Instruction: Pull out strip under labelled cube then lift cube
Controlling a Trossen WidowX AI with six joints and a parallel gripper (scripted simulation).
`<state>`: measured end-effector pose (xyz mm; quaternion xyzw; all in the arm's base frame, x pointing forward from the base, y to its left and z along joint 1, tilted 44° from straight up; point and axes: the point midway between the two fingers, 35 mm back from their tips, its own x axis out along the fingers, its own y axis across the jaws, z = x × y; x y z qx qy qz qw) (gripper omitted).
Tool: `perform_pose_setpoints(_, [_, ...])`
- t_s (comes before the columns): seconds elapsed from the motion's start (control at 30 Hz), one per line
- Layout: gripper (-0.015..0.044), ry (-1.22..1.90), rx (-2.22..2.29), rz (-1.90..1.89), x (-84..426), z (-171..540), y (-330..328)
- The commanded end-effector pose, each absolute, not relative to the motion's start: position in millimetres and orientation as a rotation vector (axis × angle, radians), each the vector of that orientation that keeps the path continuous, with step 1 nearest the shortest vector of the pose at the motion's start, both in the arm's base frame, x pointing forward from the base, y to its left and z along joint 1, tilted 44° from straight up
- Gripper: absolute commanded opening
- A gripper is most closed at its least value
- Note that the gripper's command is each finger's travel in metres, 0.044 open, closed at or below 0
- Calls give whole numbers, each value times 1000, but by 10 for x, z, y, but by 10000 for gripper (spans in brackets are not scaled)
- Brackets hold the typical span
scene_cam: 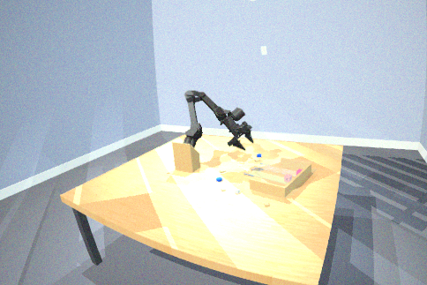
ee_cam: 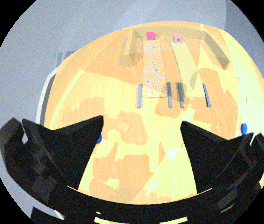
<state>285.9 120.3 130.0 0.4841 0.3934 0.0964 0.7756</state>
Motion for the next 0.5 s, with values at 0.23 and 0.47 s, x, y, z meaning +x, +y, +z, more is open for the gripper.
perform_pose_setpoints(0.23, [400,649,815,283,3186,961,9])
perform_pose_setpoints(0.47, [400,538,708,296,3115,855,-503])
